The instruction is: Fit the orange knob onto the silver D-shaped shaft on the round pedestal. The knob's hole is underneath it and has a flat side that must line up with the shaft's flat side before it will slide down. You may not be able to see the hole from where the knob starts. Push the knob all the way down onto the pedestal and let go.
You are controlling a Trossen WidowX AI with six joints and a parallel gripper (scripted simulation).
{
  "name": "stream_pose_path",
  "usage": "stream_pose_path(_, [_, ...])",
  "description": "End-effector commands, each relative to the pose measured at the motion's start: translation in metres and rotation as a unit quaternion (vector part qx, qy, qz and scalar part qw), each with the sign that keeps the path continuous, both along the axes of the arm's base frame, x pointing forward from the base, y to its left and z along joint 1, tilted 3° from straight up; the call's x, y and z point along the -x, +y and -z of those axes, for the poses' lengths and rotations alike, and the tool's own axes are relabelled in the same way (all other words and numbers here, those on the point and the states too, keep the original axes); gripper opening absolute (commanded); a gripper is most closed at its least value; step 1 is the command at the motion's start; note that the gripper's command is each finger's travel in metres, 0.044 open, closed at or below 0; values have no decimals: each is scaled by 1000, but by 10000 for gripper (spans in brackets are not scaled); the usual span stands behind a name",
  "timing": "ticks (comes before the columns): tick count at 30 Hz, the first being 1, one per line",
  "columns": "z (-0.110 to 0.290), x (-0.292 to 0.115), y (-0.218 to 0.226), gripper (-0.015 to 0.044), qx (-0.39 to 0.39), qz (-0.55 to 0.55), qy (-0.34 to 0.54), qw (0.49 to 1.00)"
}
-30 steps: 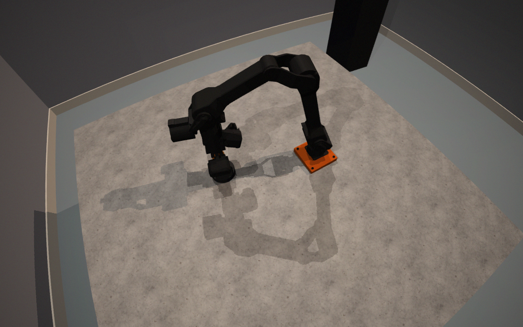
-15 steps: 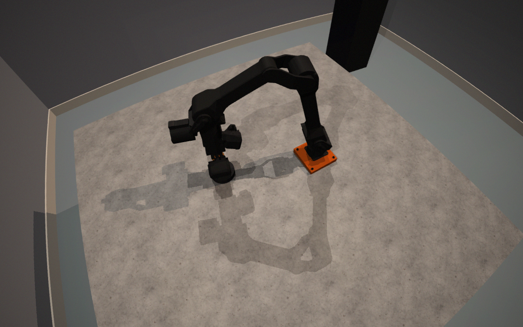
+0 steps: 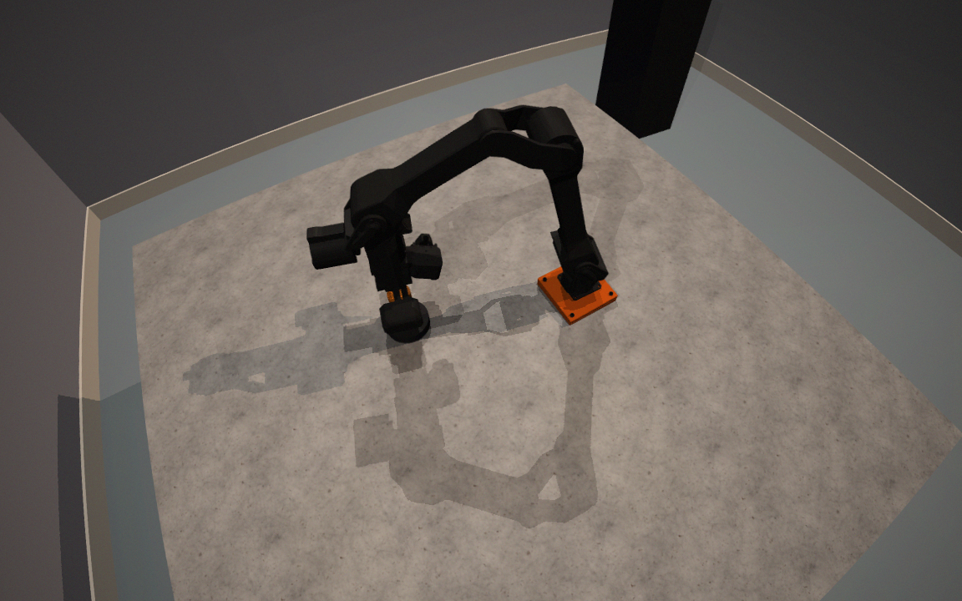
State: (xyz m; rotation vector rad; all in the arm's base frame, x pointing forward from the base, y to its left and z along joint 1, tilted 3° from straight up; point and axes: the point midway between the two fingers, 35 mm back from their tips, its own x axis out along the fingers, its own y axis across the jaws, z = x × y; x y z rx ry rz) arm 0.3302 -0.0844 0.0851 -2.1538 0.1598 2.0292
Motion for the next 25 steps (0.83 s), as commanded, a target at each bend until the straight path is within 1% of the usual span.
stream_pose_path(1, [0, 0, 0, 440, 0, 2, 0, 1000])
stream_pose_path(10, [-2, 0, 0, 440, 0, 2, 0, 1000])
stream_pose_path(12, [-20, -2, -2, 440, 0, 2, 0, 1000])
stream_pose_path(16, [-75, 2, -4, 440, 0, 0, 0, 1000])
stream_pose_path(18, [-93, 5, -4, 440, 0, 0, 0, 1000])
stream_pose_path(25, [-95, 2, -4, 440, 0, 0, 0, 1000])
